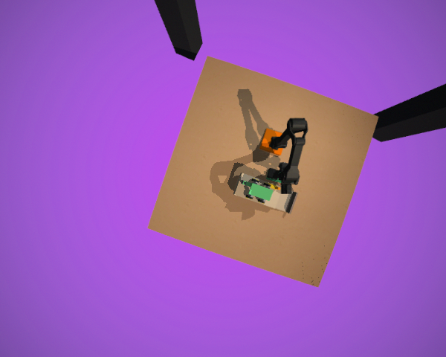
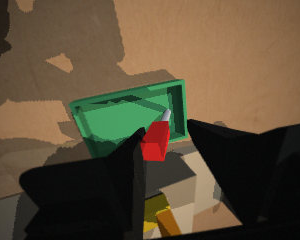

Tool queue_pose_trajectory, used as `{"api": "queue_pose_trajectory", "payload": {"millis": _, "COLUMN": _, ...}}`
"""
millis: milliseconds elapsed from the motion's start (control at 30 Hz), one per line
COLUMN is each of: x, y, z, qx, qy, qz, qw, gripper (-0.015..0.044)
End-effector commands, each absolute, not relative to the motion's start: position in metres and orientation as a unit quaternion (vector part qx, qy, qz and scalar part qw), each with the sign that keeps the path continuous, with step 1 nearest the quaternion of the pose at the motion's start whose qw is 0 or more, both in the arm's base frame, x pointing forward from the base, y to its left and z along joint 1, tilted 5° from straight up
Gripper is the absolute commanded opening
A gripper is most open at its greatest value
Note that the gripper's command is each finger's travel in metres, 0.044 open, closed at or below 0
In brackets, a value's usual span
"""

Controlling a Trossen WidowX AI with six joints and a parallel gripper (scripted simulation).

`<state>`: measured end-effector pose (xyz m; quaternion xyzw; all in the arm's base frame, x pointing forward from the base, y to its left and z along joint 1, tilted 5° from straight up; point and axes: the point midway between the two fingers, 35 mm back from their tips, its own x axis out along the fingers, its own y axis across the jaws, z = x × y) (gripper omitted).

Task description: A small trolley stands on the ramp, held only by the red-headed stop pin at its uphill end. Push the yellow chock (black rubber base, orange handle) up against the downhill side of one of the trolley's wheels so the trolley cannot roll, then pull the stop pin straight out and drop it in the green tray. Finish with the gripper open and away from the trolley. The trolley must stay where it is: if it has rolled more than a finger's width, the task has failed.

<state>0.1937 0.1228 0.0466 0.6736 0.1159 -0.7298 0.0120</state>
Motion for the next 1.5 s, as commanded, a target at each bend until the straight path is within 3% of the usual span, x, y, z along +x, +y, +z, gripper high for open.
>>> {"api": "queue_pose_trajectory", "payload": {"millis": 0, "x": 0.194, "y": 0.121, "z": 0.046, "qx": 0.674, "qy": 0.118, "qz": -0.729, "qw": 0.012, "gripper": 0.019}}
{"api": "queue_pose_trajectory", "payload": {"millis": 1467, "x": 0.198, "y": 0.096, "z": 0.031, "qx": 0.674, "qy": 0.118, "qz": -0.729, "qw": 0.013, "gripper": 0.019}}
